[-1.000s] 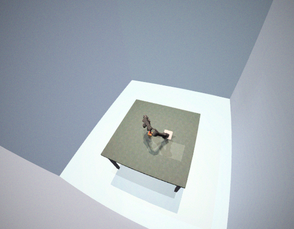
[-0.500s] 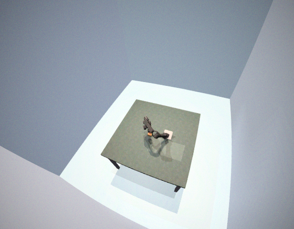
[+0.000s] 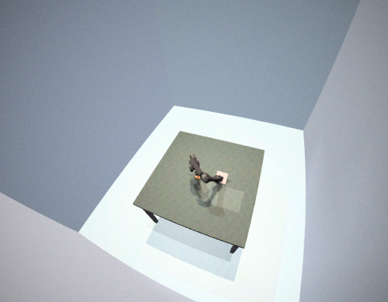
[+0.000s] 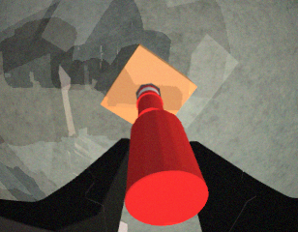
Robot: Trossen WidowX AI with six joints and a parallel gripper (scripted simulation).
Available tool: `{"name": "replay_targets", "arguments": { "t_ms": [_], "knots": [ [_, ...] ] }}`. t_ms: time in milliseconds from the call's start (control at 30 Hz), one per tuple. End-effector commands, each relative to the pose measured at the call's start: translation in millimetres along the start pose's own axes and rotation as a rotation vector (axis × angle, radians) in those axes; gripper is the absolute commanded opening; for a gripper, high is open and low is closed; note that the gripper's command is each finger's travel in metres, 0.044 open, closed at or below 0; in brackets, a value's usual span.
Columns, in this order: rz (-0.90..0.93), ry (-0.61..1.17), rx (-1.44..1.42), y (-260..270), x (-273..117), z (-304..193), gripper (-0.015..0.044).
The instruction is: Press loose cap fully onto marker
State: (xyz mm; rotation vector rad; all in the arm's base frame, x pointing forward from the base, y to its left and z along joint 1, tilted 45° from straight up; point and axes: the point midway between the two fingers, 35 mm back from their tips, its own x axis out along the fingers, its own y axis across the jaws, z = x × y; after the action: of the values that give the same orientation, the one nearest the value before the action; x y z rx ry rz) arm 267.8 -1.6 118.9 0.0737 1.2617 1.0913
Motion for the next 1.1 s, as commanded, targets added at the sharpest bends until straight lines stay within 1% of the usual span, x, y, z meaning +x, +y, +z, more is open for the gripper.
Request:
{"name": "replay_targets", "arguments": {
  "t_ms": [0, 800, 1067],
  "knots": [
    [0.005, -0.001, 0.006, 1, 7, 0, 0.0000],
    [0.007, -0.003, 0.005, 2, 45, 0, 0.0000],
    [0.007, -0.003, 0.005, 2, 46, 0, 0.0000]
  ]
}}
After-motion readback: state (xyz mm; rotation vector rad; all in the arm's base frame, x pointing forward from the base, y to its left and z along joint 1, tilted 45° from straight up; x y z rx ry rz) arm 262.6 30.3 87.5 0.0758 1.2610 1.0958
